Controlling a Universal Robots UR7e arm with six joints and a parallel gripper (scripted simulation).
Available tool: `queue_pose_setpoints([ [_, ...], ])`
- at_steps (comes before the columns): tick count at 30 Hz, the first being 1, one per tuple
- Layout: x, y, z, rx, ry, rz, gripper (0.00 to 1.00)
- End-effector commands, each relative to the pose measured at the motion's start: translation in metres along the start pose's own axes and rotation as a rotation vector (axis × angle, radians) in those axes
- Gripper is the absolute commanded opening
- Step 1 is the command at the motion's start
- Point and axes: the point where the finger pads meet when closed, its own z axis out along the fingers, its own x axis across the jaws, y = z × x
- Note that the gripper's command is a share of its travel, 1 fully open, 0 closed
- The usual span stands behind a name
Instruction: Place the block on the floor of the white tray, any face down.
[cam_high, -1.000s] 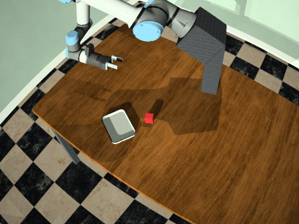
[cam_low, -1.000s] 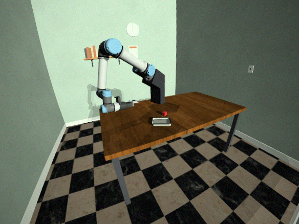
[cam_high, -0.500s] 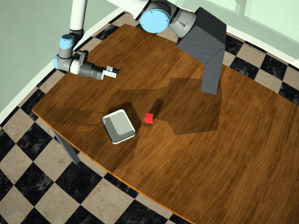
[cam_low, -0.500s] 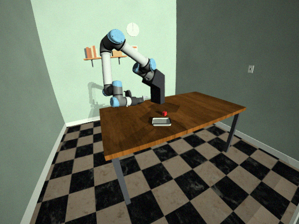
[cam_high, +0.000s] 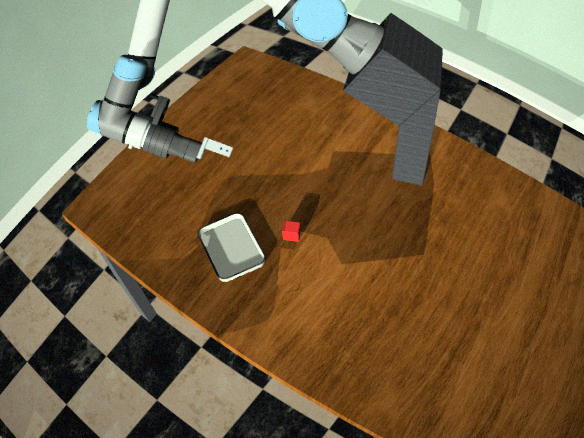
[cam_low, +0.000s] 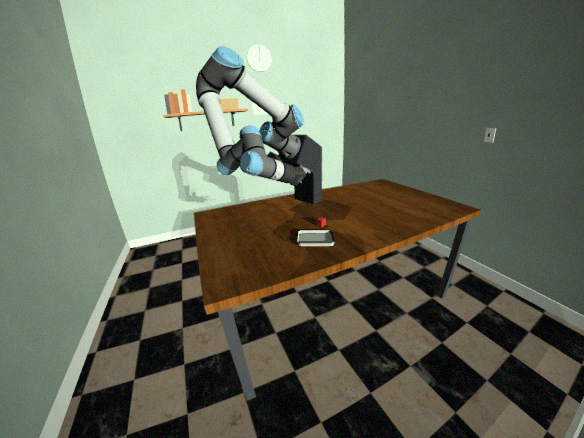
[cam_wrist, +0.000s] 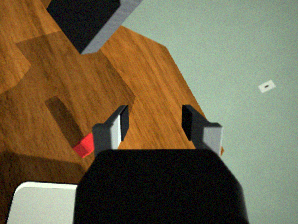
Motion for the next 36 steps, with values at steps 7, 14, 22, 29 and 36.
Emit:
queue_pose_setpoints([
  [7, 0.113, -0.016, 0.007, -0.091, -0.089, -0.370, 1.00],
  [14, 0.122, 0.008, 0.027, -0.155, -0.146, -0.386, 1.00],
  [22, 0.096, 0.061, 0.064, -0.250, -0.228, -0.266, 1.00],
  [29, 0.073, 0.096, 0.092, -0.331, -0.288, -0.163, 1.00],
  [36, 0.050, 0.121, 0.117, -0.413, -0.340, -0.060, 1.00],
])
